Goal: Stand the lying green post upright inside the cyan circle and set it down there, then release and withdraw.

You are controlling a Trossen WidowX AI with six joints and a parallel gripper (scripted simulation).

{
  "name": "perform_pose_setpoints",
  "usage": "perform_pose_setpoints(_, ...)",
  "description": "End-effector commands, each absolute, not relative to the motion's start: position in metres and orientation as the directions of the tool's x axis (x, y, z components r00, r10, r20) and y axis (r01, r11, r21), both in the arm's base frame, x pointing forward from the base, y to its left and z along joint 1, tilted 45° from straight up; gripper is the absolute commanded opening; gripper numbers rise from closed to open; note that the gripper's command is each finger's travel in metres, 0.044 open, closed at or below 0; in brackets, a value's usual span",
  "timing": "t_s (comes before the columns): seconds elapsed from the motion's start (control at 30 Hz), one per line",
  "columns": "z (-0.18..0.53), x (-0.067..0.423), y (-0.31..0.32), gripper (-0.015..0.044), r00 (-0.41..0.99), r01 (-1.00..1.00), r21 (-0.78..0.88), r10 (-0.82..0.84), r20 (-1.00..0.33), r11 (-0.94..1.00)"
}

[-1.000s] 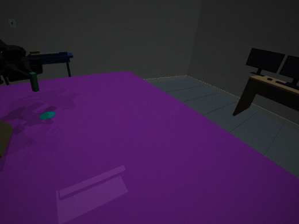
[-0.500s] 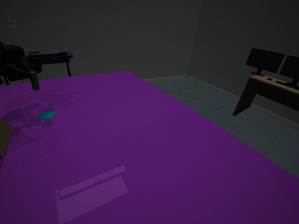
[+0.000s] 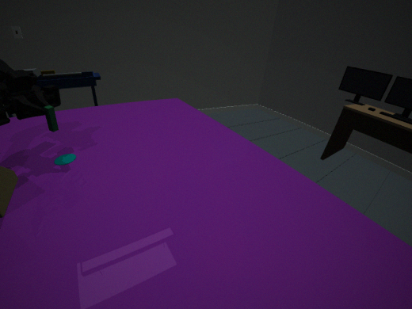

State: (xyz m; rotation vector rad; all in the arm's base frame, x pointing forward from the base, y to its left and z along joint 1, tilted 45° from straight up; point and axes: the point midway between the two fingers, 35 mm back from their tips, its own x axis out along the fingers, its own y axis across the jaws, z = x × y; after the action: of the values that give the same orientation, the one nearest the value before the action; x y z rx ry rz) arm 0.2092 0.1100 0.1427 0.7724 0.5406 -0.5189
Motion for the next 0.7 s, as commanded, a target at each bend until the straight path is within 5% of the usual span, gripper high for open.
perform_pose_setpoints(0.0, 0.134, 0.209, 0.120, 0.0023, 0.746, 0.616, 0.507, -0.238, -0.622, 0.603)
perform_pose_setpoints(0.67, 0.088, 0.199, 0.160, 0.0023, 0.748, 0.613, 0.507, -0.238, -0.620, 0.606)
